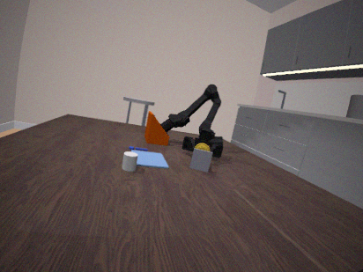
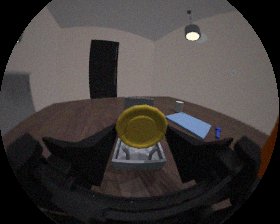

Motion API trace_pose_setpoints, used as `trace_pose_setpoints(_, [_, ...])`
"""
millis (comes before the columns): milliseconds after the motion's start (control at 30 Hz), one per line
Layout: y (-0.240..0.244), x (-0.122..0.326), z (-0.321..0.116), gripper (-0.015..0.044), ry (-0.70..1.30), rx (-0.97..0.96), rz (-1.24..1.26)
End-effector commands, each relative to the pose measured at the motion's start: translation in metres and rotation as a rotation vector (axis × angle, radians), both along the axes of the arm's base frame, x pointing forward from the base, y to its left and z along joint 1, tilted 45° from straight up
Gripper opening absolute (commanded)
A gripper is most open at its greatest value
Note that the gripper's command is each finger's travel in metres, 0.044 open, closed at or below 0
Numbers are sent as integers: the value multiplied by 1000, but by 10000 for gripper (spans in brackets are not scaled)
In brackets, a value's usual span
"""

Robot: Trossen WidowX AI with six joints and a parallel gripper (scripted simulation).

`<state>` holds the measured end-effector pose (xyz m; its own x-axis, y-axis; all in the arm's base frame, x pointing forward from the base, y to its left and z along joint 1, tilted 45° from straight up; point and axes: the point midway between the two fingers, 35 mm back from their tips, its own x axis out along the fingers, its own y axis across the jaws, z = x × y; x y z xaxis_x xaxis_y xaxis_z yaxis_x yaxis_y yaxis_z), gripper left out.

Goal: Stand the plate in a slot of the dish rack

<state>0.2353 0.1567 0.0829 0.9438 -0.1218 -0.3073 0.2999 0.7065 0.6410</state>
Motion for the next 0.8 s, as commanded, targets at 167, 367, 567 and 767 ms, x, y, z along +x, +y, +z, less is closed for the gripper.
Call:
trace_pose_setpoints(167, [1, 0, -2, 0, 2, -2, 1])
trace_pose_setpoints(367, [1, 0, -2, 0, 2, -2, 1])
trace_pose_setpoints(567, [2, 0, -1, 131, 0, 3, 1])
trace_pose_setpoints(767, [2, 0, -1, 289, 0, 3, 1])
